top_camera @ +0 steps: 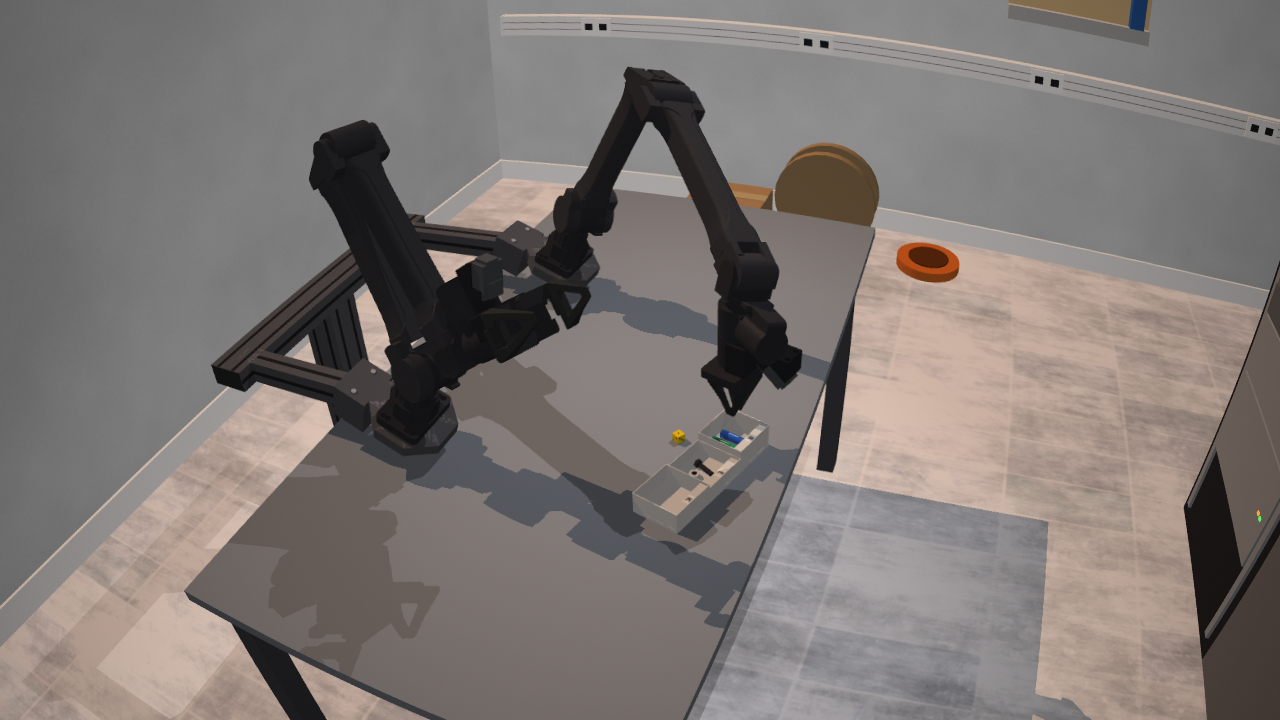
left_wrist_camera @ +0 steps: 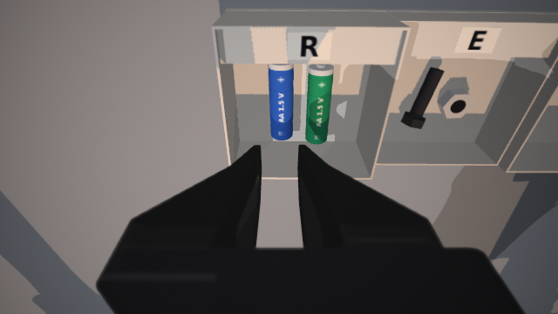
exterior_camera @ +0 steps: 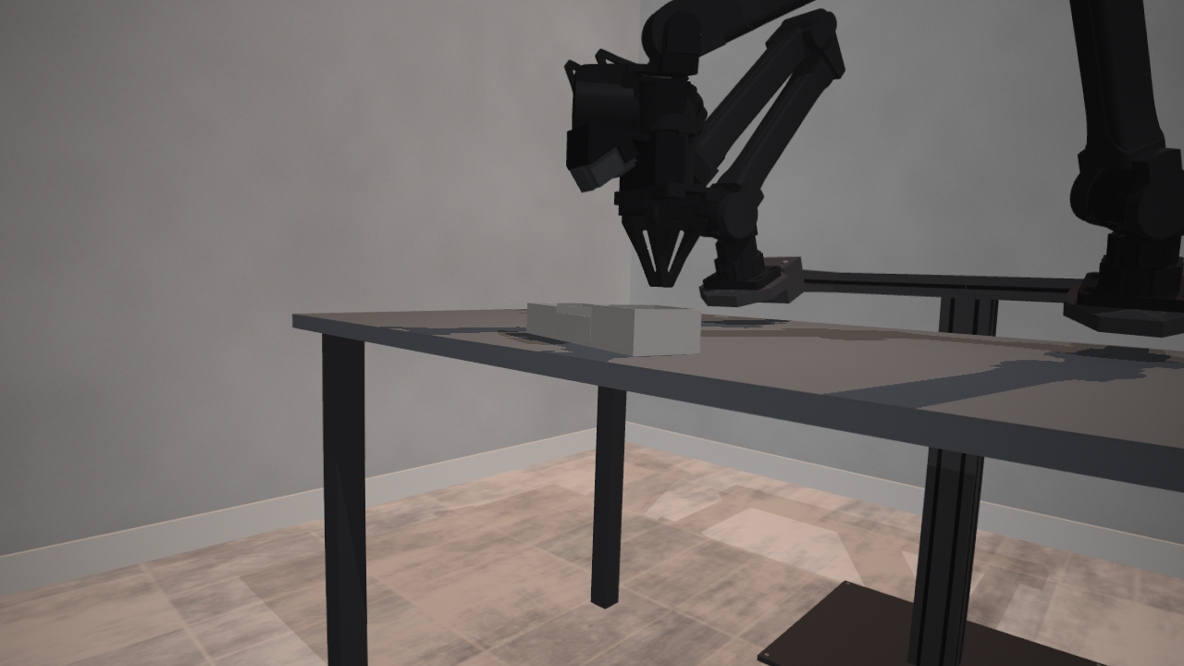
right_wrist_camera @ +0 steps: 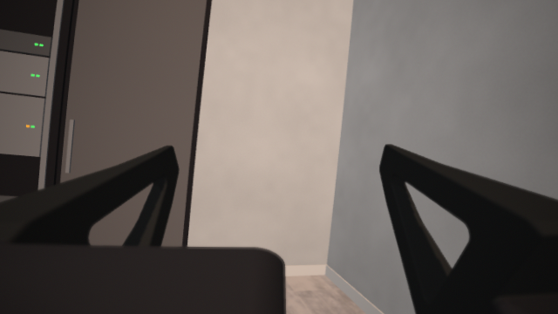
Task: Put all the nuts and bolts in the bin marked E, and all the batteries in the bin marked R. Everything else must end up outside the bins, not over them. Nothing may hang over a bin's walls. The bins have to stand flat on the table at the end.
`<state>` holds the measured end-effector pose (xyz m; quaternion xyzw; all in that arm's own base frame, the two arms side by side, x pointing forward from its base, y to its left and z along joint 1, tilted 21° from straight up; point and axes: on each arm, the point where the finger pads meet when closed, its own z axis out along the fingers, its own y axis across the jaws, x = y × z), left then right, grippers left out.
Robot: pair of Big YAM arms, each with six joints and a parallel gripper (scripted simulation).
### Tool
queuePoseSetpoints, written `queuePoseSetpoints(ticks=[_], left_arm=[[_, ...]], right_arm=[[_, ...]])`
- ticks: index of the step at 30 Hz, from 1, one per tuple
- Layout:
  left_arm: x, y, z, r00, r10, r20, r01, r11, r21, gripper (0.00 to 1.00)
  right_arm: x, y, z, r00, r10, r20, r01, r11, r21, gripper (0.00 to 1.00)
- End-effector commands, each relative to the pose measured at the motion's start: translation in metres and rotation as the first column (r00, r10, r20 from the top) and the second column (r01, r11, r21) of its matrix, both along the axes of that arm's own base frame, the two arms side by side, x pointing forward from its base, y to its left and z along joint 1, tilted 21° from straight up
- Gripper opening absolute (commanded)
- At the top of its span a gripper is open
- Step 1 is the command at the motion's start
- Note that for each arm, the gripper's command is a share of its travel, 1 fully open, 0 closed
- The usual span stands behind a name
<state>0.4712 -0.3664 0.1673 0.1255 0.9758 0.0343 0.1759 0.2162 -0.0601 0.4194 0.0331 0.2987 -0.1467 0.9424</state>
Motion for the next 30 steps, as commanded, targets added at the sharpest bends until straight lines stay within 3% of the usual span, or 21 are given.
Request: queuePoseSetpoints(ticks=[1,3,4,13,16,18,20,21,23,30], left_arm=[[0.003,-0.019,0.028,0.999,0.002,0.034,0.0,0.999,-0.034,1.0],[0.003,-0.019,0.028,0.999,0.002,0.034,0.0,0.999,-0.034,1.0],[0.0,-0.017,0.048,0.998,0.003,0.055,0.0,0.999,-0.054,1.0],[-0.014,-0.016,0.083,0.998,0.003,0.056,0.0,0.998,-0.055,1.0],[-0.017,-0.018,0.08,0.999,0.002,0.039,-0.001,0.999,-0.039,1.0],[-0.021,-0.017,0.098,0.999,0.003,0.051,0.0,0.999,-0.052,1.0],[-0.021,-0.017,0.098,0.999,0.003,0.051,0.0,0.999,-0.052,1.0],[-0.017,-0.017,0.081,1.0,0.008,0.026,-0.007,1.0,-0.027,1.0],[-0.026,-0.016,0.112,0.999,0.003,0.054,0.0,0.998,-0.056,1.0],[-0.037,-0.015,0.136,0.999,0.003,0.052,0.0,0.999,-0.055,1.0]], right_arm=[[-0.006,-0.001,0.003,1.0,-0.005,0.02,0.005,1.0,-0.004,1.0],[-0.006,-0.001,0.003,1.0,-0.005,0.02,0.005,1.0,-0.004,1.0],[-0.006,-0.001,0.003,1.0,-0.005,0.02,0.005,1.0,-0.004,1.0],[-0.006,-0.001,0.003,1.0,-0.005,0.02,0.005,1.0,-0.004,1.0],[-0.006,-0.001,0.003,1.0,-0.005,0.02,0.005,1.0,-0.004,1.0],[-0.006,-0.001,0.003,1.0,-0.005,0.02,0.005,1.0,-0.004,1.0],[-0.006,-0.001,0.003,1.0,-0.005,0.02,0.005,1.0,-0.004,1.0],[-0.006,-0.001,0.003,1.0,-0.005,0.02,0.005,1.0,-0.004,1.0],[-0.006,-0.001,0.003,1.0,-0.005,0.02,0.005,1.0,-0.004,1.0],[-0.006,-0.001,0.003,1.0,-0.005,0.02,0.005,1.0,-0.004,1.0]])
